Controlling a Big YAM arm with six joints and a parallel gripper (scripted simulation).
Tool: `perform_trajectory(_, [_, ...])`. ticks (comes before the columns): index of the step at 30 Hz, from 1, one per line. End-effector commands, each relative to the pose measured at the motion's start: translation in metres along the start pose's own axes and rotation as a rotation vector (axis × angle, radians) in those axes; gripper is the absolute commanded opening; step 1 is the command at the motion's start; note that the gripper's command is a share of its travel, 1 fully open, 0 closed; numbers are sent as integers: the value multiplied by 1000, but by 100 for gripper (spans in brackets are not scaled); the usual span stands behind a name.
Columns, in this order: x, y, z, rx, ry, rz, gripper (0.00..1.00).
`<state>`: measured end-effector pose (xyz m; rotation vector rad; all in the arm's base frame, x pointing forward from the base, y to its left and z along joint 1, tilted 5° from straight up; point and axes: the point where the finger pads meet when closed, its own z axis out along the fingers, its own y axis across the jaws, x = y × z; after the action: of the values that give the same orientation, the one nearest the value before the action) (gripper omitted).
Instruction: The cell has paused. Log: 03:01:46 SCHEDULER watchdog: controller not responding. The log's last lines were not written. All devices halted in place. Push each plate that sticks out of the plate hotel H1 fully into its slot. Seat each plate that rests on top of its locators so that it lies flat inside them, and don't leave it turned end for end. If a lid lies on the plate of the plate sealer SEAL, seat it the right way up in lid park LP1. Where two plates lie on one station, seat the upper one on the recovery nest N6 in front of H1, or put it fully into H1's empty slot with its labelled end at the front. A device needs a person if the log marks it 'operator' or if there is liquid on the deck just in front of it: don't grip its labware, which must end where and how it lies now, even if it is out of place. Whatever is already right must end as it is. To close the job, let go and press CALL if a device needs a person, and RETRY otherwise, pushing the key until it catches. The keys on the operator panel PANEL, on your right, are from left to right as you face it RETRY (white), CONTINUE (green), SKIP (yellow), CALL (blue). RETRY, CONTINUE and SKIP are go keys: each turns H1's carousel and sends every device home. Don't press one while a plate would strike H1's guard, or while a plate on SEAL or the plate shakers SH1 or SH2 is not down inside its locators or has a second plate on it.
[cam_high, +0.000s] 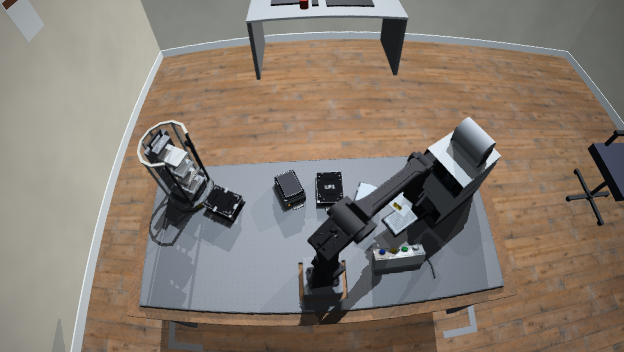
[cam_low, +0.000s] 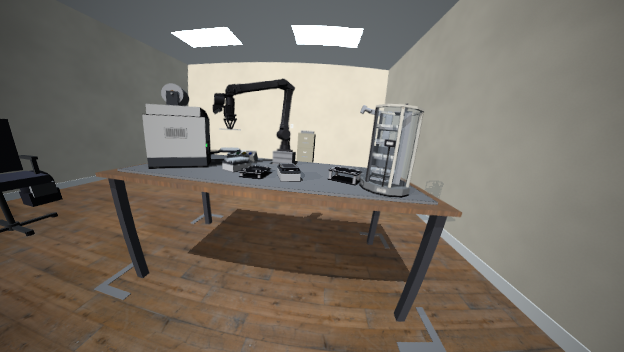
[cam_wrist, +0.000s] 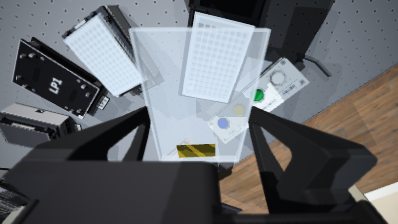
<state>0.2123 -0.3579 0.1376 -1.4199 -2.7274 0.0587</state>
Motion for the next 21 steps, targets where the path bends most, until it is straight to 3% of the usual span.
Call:
perform_trajectory(1, [-17,14,-14,-1,-23,-155,84])
perform_trajectory(21, [-25,76,-16,-5,-29,-133,84])
